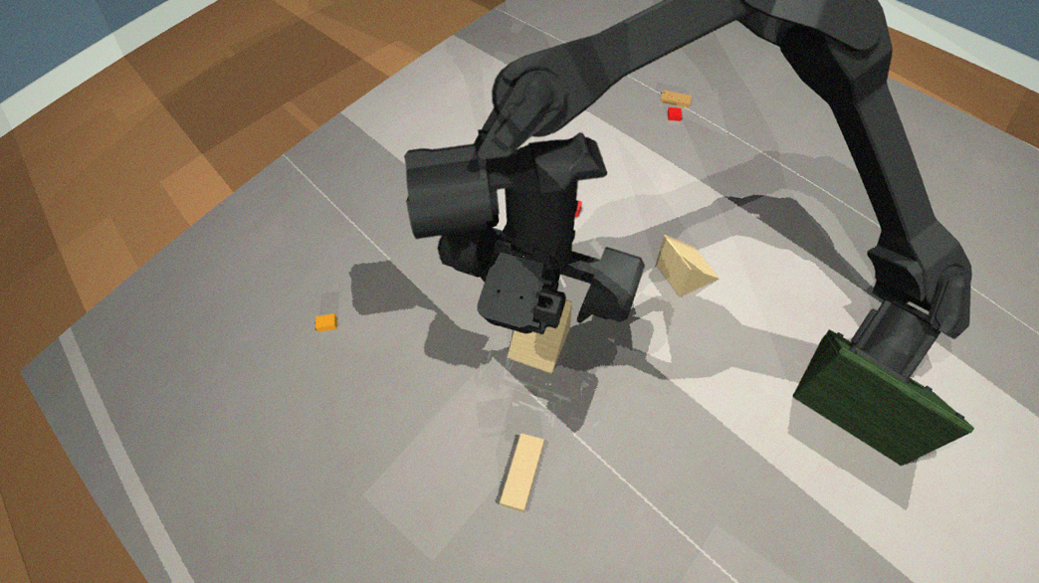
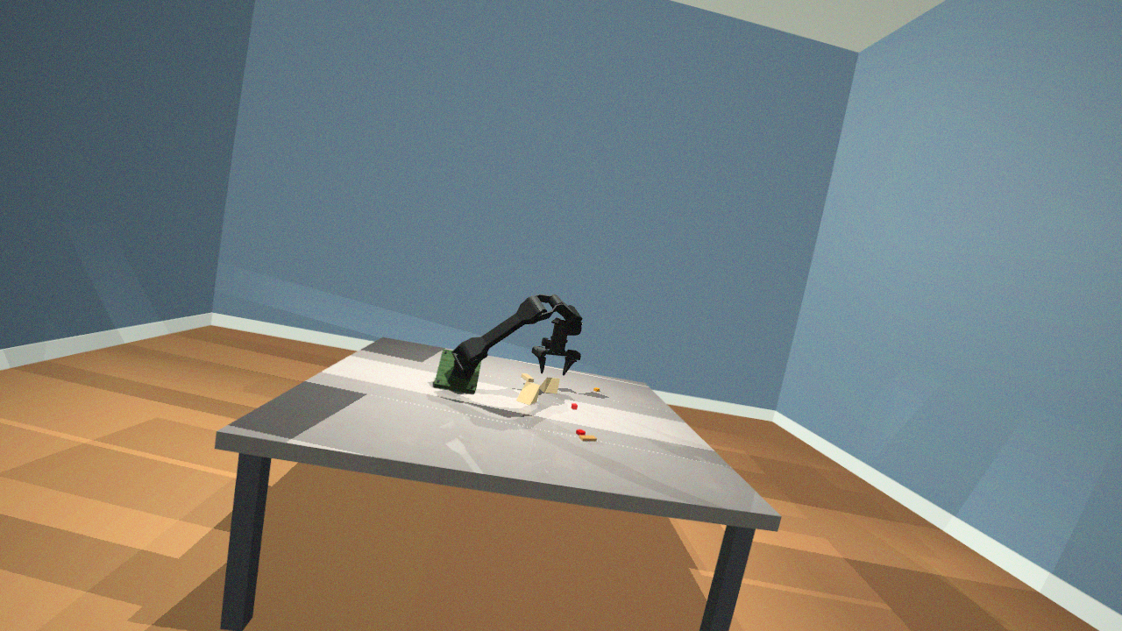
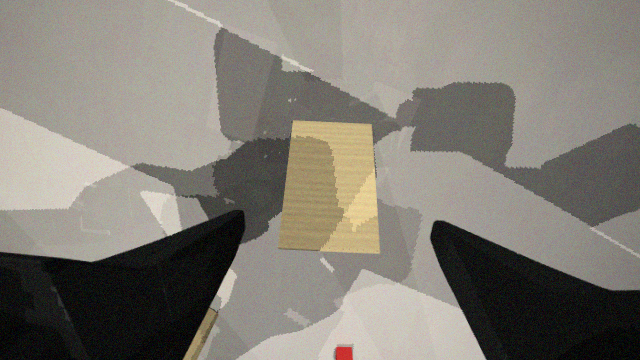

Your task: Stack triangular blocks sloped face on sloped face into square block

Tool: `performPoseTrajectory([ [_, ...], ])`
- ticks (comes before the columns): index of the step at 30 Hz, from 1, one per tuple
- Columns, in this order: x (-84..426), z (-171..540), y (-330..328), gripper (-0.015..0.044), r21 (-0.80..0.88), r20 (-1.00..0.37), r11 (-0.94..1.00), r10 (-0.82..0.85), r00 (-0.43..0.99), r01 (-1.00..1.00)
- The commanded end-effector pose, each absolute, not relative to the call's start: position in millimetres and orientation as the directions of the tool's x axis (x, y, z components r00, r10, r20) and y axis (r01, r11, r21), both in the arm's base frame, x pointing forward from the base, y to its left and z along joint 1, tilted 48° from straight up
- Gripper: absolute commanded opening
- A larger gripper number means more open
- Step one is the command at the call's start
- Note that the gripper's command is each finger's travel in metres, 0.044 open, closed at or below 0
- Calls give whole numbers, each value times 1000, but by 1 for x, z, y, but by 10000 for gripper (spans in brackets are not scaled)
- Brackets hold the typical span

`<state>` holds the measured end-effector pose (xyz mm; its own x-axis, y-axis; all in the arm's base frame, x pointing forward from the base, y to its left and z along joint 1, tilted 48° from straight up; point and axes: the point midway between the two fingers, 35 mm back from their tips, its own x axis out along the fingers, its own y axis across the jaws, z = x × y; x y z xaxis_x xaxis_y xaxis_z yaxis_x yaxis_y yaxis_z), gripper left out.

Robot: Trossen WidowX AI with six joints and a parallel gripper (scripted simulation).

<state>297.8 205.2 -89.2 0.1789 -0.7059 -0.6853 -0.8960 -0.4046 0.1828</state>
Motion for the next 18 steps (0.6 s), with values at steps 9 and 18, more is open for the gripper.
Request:
performPoseTrajectory([
  [9,318,-60,167,440,283,-906,-342,-401,-134,-896],
  [18,337,-23,142,440,192,-980,-390,-25,-198,-900],
])
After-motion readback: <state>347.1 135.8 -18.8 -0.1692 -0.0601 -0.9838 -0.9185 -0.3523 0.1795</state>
